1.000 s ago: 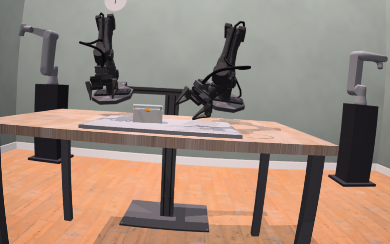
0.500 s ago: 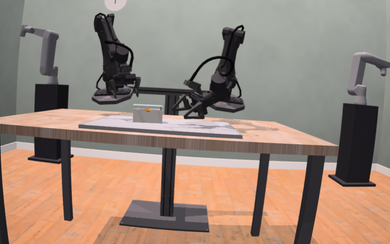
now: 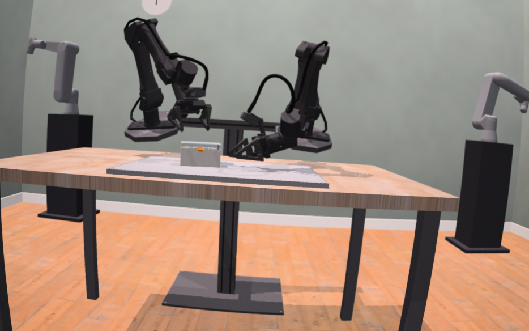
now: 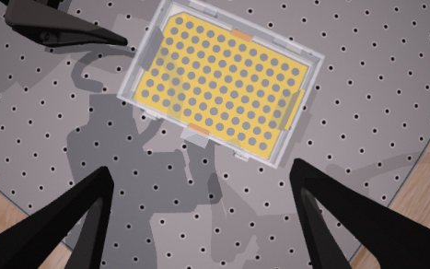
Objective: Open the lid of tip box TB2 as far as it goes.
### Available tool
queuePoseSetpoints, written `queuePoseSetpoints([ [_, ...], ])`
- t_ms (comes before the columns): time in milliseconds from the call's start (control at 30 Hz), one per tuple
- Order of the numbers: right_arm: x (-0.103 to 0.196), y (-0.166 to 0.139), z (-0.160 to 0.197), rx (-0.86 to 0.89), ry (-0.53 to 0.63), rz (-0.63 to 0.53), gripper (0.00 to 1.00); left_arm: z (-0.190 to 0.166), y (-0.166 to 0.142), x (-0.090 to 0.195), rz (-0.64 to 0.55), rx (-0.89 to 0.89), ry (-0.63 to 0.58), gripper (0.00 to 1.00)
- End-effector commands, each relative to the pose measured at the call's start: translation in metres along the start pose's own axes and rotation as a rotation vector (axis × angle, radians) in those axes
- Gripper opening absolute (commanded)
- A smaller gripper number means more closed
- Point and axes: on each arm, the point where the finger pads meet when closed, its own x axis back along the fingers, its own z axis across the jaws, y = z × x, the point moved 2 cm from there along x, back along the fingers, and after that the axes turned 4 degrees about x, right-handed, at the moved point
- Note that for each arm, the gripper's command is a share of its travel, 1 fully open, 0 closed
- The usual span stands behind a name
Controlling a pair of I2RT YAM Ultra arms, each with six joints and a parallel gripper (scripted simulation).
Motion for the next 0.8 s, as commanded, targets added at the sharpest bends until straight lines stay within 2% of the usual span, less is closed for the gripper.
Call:
queuePoseSetpoints([
  [0, 0.0, -0.004, 0.013, 0.04, 0.006, 0.012, 1.0, -0.035, 0.004, -0.007, -0.079, -0.043, -0.094, 1.0],
  [133, 0.0, -0.004, 0.017, 0.043, 0.022, 0.01, 1.0, -0.052, -0.003, -0.007, -0.072, 0.001, -0.133, 1.0],
  [767, 0.002, 0.003, 0.014, 0.031, 0.015, -0.008, 1.0, -0.051, -0.001, -0.014, -0.067, -0.005, -0.122, 1.0],
])
